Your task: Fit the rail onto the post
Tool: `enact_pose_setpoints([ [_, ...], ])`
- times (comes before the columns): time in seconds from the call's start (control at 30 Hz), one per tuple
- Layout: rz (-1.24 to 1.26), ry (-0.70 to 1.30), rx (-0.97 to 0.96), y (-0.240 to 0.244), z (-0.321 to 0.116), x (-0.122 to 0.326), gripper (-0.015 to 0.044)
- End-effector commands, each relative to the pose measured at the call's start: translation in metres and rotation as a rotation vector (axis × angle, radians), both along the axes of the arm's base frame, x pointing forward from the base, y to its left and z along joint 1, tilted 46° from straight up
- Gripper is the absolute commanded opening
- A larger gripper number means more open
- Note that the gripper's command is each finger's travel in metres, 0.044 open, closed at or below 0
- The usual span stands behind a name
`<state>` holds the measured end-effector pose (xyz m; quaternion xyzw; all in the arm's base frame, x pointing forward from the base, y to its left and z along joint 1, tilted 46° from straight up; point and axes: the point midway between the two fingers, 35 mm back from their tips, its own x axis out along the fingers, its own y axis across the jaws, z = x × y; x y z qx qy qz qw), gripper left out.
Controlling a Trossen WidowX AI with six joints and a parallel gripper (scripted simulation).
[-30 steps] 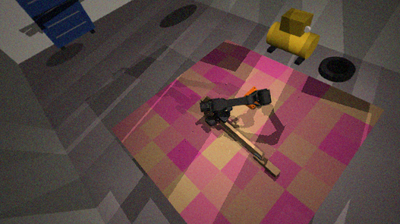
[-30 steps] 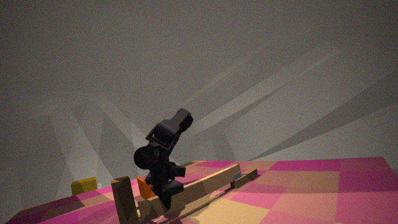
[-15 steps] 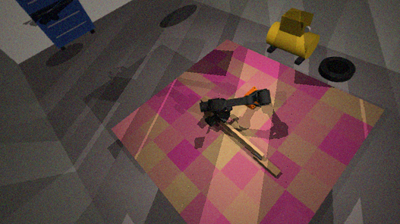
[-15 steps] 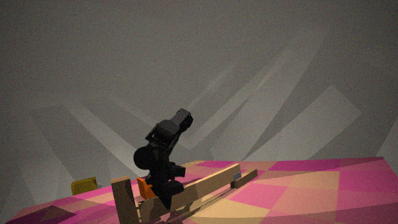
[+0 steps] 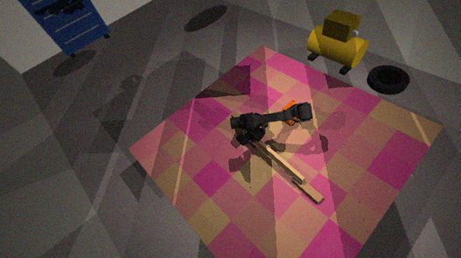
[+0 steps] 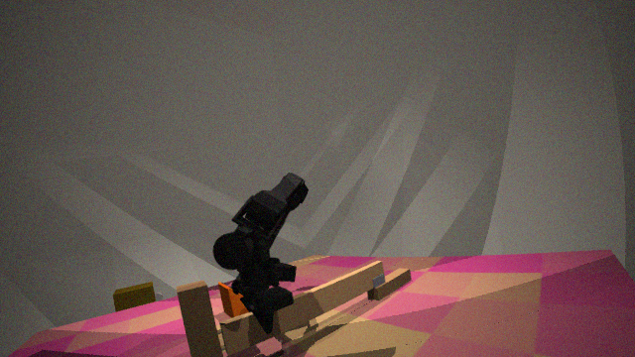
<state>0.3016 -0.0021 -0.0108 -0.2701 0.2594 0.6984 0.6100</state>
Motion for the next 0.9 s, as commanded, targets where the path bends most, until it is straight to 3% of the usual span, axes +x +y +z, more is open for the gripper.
enact_pose_setpoints([
  [0.0, -0.005, -0.006, -0.007, -0.0020, 0.0029, 0.0017, 0.0000],
  [0.87, -0.005, -0.006, -0.007, 0.0009, 0.0026, 0.0006, 0.0000],
])
